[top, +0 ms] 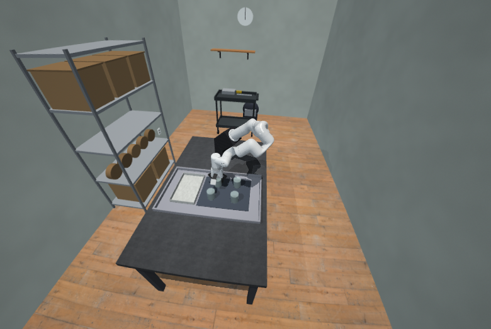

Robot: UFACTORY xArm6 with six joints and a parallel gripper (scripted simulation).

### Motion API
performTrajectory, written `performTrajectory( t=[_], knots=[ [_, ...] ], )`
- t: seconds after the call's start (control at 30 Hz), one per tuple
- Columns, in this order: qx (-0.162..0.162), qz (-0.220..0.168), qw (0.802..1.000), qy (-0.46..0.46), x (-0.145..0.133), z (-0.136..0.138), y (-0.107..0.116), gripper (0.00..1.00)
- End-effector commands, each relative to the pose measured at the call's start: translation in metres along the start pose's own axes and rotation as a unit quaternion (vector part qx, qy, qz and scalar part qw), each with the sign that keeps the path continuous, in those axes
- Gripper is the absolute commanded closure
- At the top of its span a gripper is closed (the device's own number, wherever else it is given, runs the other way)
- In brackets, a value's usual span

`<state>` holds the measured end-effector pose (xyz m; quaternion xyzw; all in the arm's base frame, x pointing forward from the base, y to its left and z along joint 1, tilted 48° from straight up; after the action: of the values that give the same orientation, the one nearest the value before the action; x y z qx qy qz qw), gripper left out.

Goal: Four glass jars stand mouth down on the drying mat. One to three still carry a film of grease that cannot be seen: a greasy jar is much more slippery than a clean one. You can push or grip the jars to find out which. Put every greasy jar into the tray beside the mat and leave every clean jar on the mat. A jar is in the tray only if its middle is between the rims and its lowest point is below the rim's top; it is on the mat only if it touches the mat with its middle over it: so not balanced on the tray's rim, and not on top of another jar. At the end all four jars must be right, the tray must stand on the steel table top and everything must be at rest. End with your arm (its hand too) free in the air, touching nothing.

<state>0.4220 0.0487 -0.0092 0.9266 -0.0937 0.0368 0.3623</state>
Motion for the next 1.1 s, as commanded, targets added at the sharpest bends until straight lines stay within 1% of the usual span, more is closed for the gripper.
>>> performTrajectory(
  t=[0.0,0.03,0.07,0.6,0.63,1.07],
  knots=[
    [0.000,0.001,1.000,0.000,0.0008,0.0001,0.0008,0.18],
    [0.000,0.001,1.000,0.000,0.0008,0.0001,0.0008,0.18],
    [0.000,0.001,1.000,0.000,0.0008,0.0001,0.0008,0.21],
    [0.000,0.001,1.000,0.000,0.0008,0.0001,0.0008,0.21],
    [0.000,0.001,1.000,0.000,0.0008,0.0001,0.0008,0.24],
    [0.000,0.001,1.000,0.000,0.0008,0.0001,0.0008,0.24]
  ],
)
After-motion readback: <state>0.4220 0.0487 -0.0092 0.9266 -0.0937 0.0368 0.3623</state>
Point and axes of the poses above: the point where the finger pads meet when closed, its own y axis back along the fingers, its own z axis across the jaws, x = y × z, the point moved 9 cm from there along y, back along the fingers, and after that the axes turned 15 degrees about -y, right-handed, at the moved point
